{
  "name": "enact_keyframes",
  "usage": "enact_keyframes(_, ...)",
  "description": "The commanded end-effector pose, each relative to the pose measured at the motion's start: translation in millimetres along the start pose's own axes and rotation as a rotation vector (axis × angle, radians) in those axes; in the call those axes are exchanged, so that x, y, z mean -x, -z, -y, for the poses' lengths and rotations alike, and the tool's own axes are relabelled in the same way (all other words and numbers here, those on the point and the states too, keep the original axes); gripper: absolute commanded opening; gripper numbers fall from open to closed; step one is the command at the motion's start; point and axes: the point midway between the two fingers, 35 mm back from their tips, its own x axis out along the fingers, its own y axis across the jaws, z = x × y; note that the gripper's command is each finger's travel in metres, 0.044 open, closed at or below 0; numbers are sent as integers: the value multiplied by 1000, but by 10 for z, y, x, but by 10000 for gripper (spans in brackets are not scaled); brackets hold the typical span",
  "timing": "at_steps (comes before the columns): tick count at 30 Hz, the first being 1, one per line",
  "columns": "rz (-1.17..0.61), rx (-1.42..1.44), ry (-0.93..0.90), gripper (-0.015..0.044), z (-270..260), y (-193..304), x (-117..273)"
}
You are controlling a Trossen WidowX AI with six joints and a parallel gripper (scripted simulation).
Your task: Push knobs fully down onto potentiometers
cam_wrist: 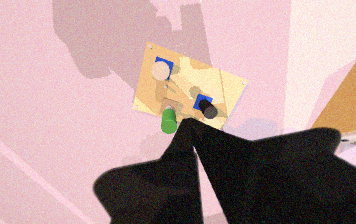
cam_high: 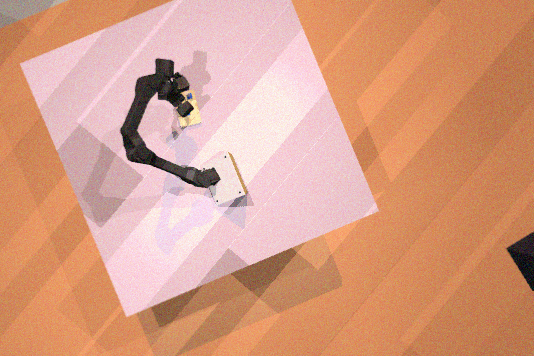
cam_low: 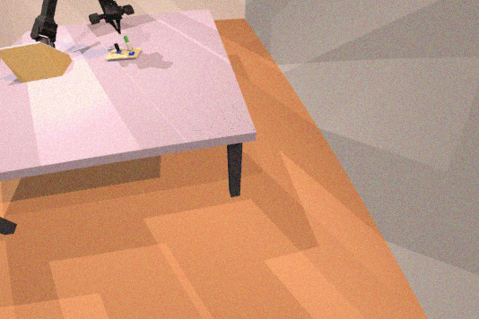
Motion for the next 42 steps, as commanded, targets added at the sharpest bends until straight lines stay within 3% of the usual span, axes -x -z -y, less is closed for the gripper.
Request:
enact_keyframes(1,3,-120,5,0,-23,4,24)
enact_keyframes(42,26,-1534,41,0,-201,117,231)
